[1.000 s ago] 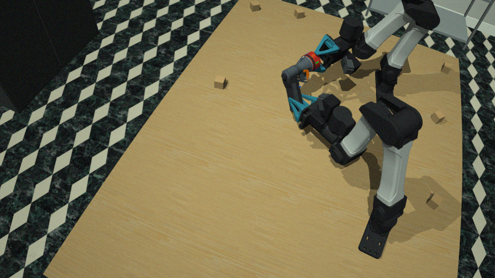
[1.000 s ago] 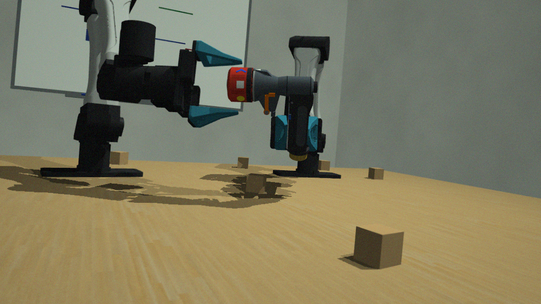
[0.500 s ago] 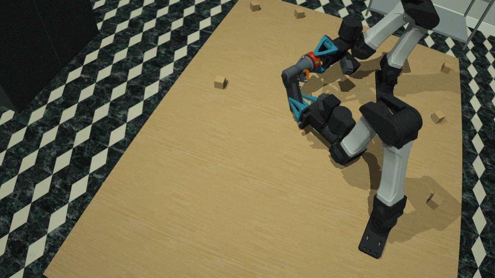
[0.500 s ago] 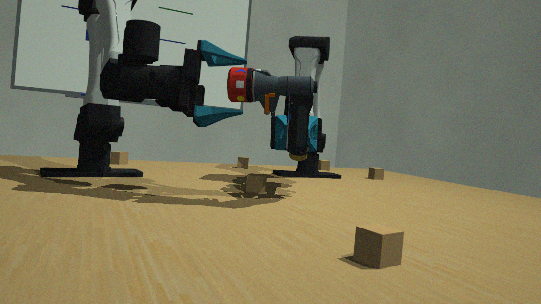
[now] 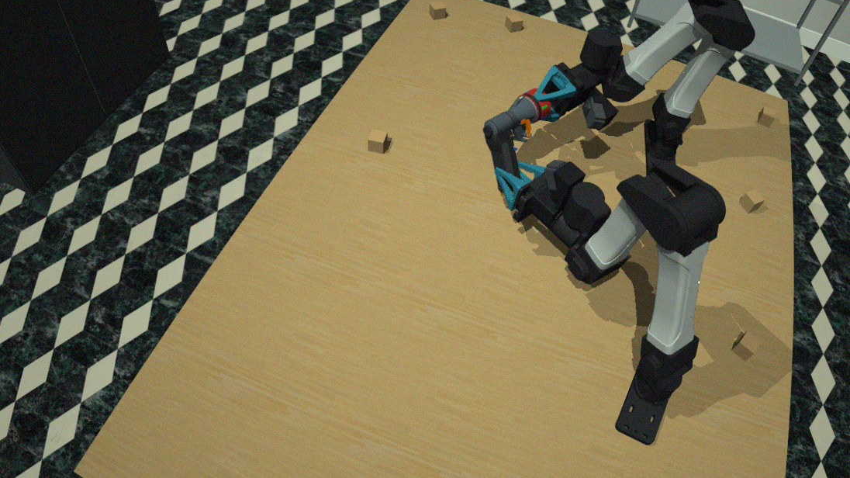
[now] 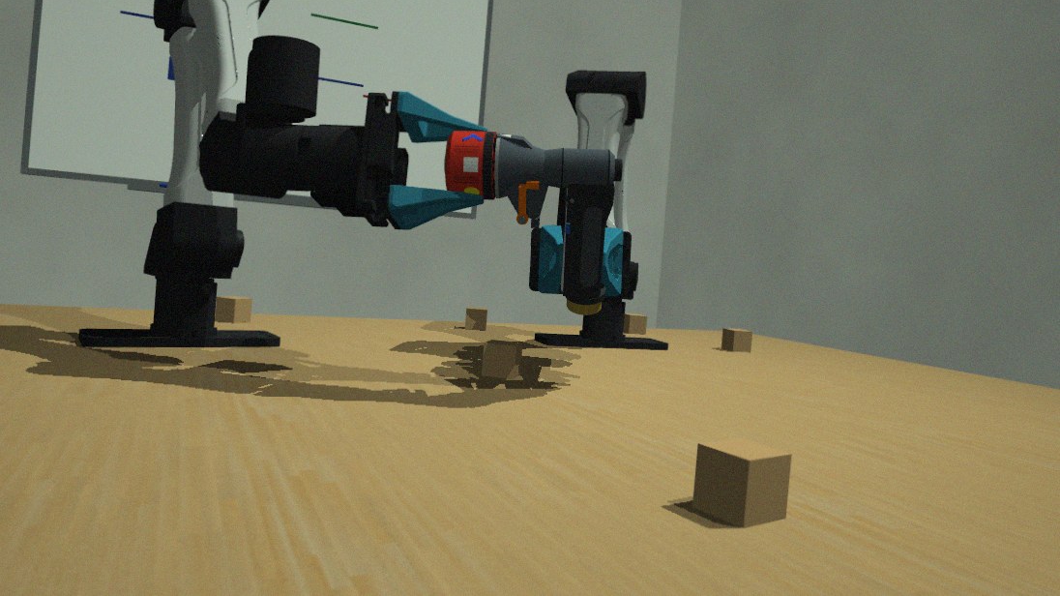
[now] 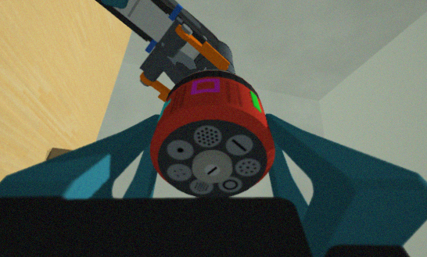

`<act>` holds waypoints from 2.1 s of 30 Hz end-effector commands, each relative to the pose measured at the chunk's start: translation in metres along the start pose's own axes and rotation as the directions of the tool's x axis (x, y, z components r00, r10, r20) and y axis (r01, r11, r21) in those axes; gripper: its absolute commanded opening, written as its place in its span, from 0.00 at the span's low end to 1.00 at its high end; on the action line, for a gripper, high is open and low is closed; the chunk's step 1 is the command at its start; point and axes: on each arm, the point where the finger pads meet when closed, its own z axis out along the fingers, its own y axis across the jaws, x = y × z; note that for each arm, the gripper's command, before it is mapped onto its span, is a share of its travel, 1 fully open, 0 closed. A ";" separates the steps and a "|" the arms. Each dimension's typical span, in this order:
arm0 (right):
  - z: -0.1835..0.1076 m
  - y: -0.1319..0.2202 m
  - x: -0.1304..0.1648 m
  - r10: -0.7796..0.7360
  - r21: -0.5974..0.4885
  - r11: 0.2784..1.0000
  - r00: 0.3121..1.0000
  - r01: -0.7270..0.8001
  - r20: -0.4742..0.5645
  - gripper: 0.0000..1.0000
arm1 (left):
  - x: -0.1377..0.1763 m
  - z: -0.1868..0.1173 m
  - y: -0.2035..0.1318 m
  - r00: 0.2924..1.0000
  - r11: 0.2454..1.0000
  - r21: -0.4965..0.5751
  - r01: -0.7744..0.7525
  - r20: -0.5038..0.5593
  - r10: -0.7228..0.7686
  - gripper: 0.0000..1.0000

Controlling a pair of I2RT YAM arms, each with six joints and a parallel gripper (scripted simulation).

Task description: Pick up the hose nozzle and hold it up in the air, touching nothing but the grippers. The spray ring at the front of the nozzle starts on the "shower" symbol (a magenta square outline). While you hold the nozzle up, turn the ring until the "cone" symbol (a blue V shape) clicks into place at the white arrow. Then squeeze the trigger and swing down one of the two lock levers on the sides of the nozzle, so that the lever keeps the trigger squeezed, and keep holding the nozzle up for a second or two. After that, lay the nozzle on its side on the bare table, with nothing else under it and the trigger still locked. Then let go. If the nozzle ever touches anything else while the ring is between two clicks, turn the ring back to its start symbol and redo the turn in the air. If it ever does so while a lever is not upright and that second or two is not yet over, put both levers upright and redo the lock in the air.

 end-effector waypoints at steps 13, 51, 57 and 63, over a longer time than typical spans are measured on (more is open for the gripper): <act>0.001 -0.003 0.007 -0.157 0.005 0.988 0.988 0.157 -0.017 0.93 | -0.057 0.007 0.004 0.982 0.999 -0.009 0.047 0.182 -0.044 0.36; -0.016 -0.001 -0.002 -0.026 0.003 1.000 1.000 0.026 -0.005 0.93 | -0.057 0.007 0.004 0.982 0.999 -0.009 0.047 0.182 -0.044 0.36; -0.016 -0.001 -0.002 -0.026 0.003 1.000 1.000 0.026 -0.006 0.93 | -0.057 0.007 0.004 0.982 0.999 -0.009 0.047 0.182 -0.044 0.36; 0.008 -0.006 0.004 -0.082 0.018 0.996 0.997 0.082 -0.012 0.93 | -0.057 0.007 0.004 0.982 0.999 -0.009 0.047 0.182 -0.044 0.36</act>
